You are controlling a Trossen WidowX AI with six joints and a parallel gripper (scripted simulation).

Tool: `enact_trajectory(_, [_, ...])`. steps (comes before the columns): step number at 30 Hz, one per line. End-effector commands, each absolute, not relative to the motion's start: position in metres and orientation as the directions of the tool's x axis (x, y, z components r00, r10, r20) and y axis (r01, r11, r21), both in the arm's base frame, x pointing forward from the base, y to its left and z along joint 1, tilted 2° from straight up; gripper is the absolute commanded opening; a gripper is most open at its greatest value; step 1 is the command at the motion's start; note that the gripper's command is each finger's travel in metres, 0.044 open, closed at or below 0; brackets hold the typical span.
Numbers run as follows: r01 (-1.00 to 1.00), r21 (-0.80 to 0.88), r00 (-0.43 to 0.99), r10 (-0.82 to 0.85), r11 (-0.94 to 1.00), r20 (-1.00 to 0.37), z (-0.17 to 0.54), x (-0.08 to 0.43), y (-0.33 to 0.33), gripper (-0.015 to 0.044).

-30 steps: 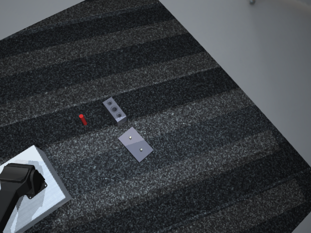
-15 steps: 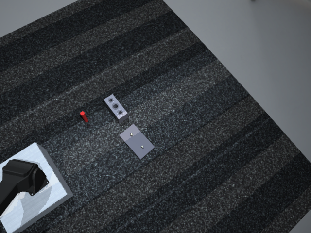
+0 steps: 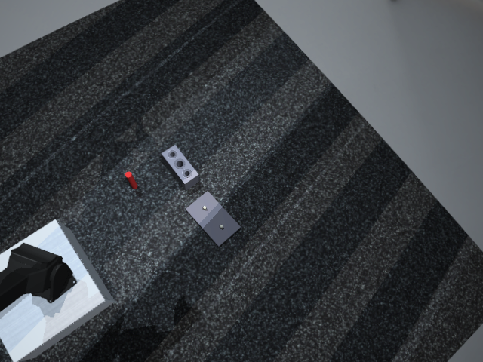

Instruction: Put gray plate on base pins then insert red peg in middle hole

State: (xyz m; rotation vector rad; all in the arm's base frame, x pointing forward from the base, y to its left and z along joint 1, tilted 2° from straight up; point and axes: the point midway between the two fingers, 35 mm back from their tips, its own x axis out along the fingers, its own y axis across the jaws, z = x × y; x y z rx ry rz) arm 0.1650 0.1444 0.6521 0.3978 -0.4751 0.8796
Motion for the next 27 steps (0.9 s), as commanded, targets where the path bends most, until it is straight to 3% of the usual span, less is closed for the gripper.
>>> enact_trajectory(1, [-0.776, 0.249, 0.622, 0.637, 0.580, 0.455, 0.627, 0.199, 0.156, 0.0440])
enact_trajectory(7, [-0.623, 0.513, 0.758, 0.618, 0.591, 0.209, 0.560, 0.274, 0.173, 0.0440])
enact_trajectory(15, [-0.250, 0.757, 0.838, 0.527, 0.603, -0.143, 0.458, 0.348, 0.173, 0.0440])
enact_trajectory(21, [0.090, 0.813, 0.817, 0.424, 0.575, -0.390, 0.380, 0.381, 0.158, 0.0440])
enact_trajectory(27, [0.503, 0.718, 0.683, 0.288, 0.480, -0.671, 0.281, 0.402, 0.134, 0.0440])
